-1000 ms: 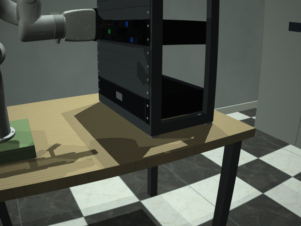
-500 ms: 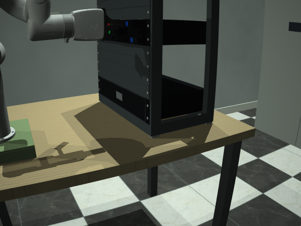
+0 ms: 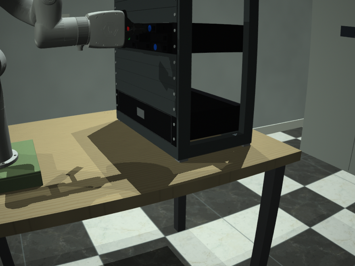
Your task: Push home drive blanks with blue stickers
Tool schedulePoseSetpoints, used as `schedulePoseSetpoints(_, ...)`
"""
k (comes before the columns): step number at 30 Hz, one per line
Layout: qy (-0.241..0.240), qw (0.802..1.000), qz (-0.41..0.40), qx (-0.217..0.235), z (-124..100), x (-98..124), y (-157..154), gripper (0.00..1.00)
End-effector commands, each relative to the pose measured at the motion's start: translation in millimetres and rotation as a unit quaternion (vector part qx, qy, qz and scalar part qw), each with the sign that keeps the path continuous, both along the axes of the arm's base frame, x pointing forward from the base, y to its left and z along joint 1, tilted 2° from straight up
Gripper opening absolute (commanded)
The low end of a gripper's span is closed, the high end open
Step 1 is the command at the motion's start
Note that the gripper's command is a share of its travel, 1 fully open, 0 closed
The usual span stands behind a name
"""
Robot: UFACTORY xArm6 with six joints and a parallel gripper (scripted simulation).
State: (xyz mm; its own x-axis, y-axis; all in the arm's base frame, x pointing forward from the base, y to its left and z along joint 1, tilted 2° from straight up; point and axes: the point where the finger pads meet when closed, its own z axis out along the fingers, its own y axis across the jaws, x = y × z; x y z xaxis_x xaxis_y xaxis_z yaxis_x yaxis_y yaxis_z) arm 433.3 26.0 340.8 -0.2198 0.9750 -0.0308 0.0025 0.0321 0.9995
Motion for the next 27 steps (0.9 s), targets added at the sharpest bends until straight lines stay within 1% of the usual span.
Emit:
schedulePoseSetpoints(1,-0.002,1.000,0.000,0.000,1.9,0.7,0.1,0.00)
schedulePoseSetpoints(10,-0.002,1.000,0.000,0.000,1.9,1.9,0.4,0.00)
schedulePoseSetpoints(17,-0.002,1.000,0.000,0.000,1.9,10.4,2.3,0.00)
schedulePoseSetpoints(27,-0.002,1.000,0.000,0.000,1.9,10.5,2.3,0.00)
